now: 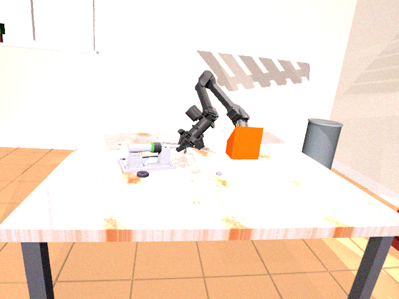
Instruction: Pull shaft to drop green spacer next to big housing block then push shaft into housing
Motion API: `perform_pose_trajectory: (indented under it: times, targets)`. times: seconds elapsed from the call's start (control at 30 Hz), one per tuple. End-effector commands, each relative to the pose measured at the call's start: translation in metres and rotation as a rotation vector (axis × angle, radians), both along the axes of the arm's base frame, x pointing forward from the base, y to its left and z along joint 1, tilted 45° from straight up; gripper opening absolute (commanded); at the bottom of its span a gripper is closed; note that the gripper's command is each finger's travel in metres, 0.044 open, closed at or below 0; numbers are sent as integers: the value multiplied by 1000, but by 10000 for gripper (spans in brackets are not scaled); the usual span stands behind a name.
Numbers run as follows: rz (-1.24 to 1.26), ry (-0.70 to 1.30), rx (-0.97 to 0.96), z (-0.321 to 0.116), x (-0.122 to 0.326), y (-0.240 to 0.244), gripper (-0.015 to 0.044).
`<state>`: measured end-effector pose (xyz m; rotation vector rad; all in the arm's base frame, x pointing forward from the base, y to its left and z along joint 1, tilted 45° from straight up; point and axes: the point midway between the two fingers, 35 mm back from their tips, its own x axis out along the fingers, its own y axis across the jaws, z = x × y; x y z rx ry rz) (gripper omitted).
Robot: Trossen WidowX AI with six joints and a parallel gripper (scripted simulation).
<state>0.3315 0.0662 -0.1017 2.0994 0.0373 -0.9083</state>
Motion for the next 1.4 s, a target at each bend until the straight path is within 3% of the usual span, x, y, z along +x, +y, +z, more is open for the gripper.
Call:
perform_pose_trajectory:
  times: [0.0, 1.37]
  targets:
    - [-3, -1, 1, 0, -1, -1, 0]
    - [-3, -1, 1, 1, -5, -2, 0]
